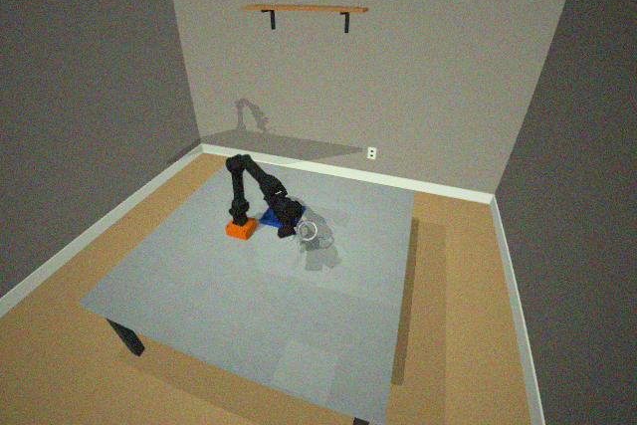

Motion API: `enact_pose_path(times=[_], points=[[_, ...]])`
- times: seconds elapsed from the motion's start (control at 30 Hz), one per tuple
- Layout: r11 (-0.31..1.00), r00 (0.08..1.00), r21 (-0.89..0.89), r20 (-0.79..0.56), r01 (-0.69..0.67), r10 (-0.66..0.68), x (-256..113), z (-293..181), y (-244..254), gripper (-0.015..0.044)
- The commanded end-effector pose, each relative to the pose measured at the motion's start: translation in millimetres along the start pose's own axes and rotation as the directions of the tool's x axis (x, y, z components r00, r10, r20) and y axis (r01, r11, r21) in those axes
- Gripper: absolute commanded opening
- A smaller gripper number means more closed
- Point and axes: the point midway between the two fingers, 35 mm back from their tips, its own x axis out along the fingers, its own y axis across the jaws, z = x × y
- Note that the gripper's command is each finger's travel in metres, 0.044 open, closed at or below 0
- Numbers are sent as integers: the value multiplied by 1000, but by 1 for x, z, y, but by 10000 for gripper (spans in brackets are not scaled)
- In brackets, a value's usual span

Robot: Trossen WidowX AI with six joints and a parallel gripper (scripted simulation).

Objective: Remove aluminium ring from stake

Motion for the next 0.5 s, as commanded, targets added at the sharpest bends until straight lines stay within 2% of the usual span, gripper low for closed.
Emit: enact_pose_path(times=[0.0, 0.47], points=[[997, 1000, -75, 21, 2, -1, -1, -1, 6, 0], [926, 996, -373, 87, 53, -22, -4, -10, 25, 0]])
